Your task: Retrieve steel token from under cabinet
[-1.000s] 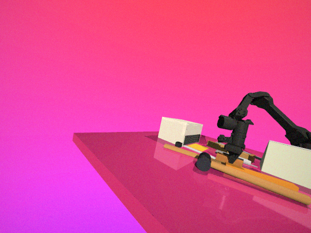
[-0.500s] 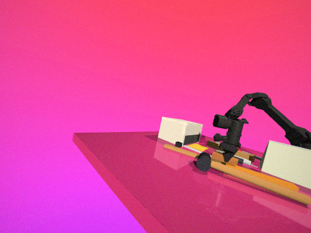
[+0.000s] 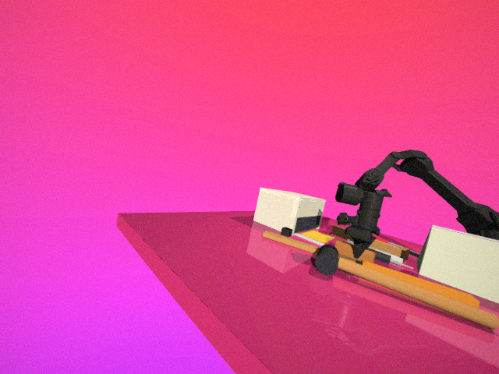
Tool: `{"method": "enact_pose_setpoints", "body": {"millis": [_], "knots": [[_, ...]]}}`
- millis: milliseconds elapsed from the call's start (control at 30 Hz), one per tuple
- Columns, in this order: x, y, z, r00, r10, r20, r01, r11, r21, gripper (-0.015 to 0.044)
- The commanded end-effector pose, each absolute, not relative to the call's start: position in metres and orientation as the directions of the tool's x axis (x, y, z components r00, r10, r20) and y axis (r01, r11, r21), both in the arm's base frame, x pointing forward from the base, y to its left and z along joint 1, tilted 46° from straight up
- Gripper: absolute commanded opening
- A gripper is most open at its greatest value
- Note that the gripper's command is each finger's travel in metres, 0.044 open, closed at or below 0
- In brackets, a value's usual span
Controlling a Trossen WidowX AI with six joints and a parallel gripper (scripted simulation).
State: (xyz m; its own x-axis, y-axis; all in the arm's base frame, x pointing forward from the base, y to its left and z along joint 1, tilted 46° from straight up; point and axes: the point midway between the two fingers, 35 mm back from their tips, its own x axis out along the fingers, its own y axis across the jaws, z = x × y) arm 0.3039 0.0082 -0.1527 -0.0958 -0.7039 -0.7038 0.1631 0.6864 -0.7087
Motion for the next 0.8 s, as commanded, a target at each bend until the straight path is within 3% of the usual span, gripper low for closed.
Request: {"method": "enact_pose_setpoints", "body": {"millis": [0,767], "knots": [[0.311,0.008,-0.153,-0.095,-0.702,-0.706,0.163,0.689,-0.707,0.0],[0.336,0.004,-0.152,-0.094,-0.702,-0.706,0.163,0.688,-0.707,0.0]]}}
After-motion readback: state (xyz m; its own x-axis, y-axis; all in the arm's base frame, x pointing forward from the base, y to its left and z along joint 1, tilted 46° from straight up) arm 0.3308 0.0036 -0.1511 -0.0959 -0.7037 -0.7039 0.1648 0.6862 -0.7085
